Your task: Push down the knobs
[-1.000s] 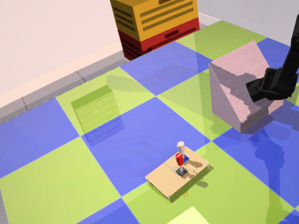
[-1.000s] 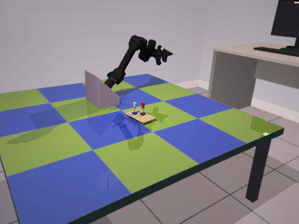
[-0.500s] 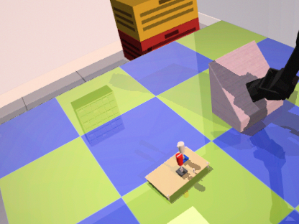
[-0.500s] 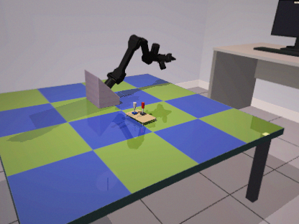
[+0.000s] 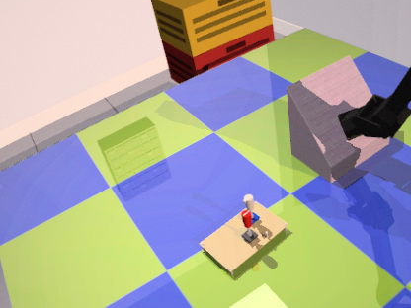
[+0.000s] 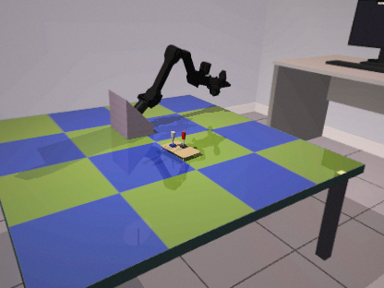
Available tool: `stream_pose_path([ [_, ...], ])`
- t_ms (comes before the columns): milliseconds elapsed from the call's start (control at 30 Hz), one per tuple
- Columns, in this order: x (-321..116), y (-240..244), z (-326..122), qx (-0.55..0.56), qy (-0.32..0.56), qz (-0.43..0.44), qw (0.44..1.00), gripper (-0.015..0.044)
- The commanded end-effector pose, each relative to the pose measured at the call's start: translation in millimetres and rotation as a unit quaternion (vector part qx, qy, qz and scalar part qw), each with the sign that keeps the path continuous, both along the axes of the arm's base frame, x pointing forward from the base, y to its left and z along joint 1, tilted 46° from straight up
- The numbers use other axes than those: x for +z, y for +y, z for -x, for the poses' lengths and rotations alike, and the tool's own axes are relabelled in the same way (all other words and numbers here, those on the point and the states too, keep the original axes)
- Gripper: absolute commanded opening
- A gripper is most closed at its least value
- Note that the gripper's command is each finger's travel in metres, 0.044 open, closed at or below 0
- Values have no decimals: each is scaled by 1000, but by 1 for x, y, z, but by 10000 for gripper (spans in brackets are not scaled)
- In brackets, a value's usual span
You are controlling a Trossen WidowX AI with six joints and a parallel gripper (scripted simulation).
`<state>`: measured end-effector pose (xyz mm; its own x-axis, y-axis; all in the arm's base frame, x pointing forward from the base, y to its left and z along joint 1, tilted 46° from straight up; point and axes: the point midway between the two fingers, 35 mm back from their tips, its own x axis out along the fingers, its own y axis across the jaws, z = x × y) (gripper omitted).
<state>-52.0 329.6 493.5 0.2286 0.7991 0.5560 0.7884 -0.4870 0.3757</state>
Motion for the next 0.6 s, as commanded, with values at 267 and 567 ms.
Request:
stream_pose_path([
  [267,-19,34,-32,-102,-141,91,980,0],
  [567,-36,53,-58,-157,-225,156,949,0],
])
